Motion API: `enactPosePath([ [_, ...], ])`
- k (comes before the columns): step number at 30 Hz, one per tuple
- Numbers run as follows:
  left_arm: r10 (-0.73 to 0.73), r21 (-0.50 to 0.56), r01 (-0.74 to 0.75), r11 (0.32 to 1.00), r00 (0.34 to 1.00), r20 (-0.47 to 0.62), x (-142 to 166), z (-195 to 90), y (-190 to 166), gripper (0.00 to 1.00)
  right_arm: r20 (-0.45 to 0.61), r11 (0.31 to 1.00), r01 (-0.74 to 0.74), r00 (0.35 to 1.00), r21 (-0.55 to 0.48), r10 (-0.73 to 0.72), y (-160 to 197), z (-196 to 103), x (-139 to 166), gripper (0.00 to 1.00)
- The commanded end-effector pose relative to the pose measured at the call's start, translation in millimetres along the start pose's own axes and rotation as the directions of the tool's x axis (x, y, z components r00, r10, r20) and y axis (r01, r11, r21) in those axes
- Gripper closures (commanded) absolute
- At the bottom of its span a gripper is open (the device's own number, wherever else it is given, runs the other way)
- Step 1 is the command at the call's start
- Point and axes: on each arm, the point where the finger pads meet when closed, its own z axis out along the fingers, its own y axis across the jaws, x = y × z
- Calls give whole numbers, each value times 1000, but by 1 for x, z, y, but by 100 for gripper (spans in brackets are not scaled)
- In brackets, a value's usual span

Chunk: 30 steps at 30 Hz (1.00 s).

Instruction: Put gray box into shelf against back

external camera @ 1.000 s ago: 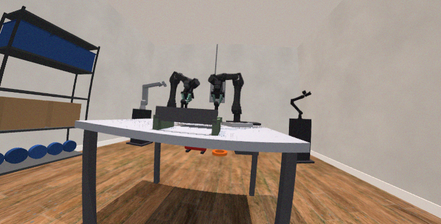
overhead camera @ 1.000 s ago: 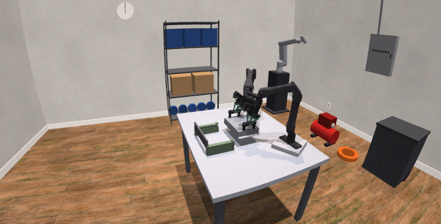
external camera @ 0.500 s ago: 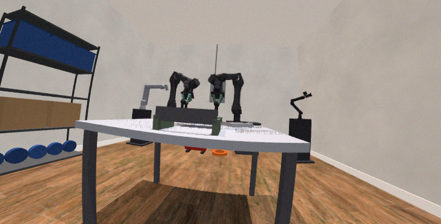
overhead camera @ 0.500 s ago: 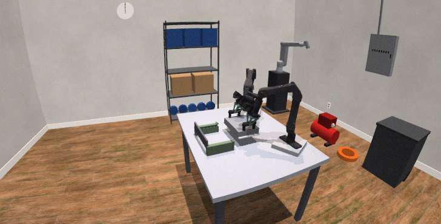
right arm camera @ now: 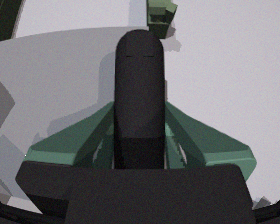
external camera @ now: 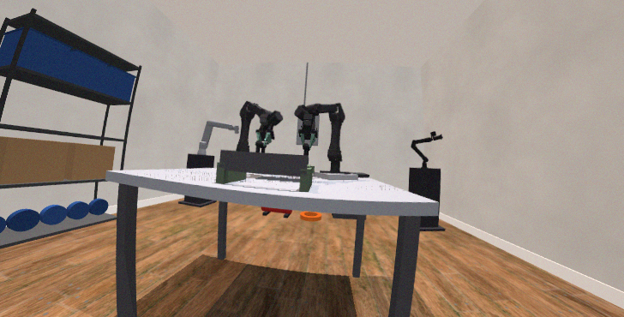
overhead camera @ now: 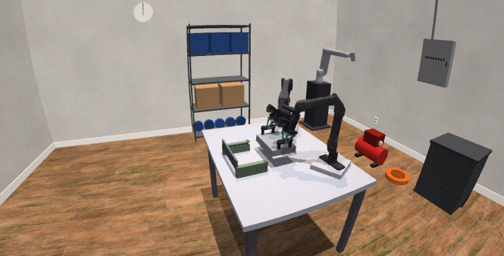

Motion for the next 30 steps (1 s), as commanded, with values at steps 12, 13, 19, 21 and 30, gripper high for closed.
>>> enactPosePath([
  [12, -36, 82, 21, 996, 982, 188, -47, -47, -7, 86, 178, 995, -83, 980, -59, 92, 1, -36, -63, 86],
  [13, -37, 84, 22, 996, 982, 185, -46, -45, -8, 86, 178, 995, -82, 980, -58, 91, 1, -36, -63, 86],
  [19, -33, 78, 19, 997, 984, 177, -42, -39, -8, 86, 177, 995, -78, 980, -63, 88, 4, -37, -61, 86],
  [21, -34, 77, 21, 997, 984, 177, -42, -39, -7, 86, 176, 995, -77, 981, -65, 87, 4, -37, -61, 86],
  [30, -34, 76, 20, 997, 984, 175, -41, -38, -7, 86, 175, 995, -75, 981, -65, 85, 5, -37, -60, 86],
])
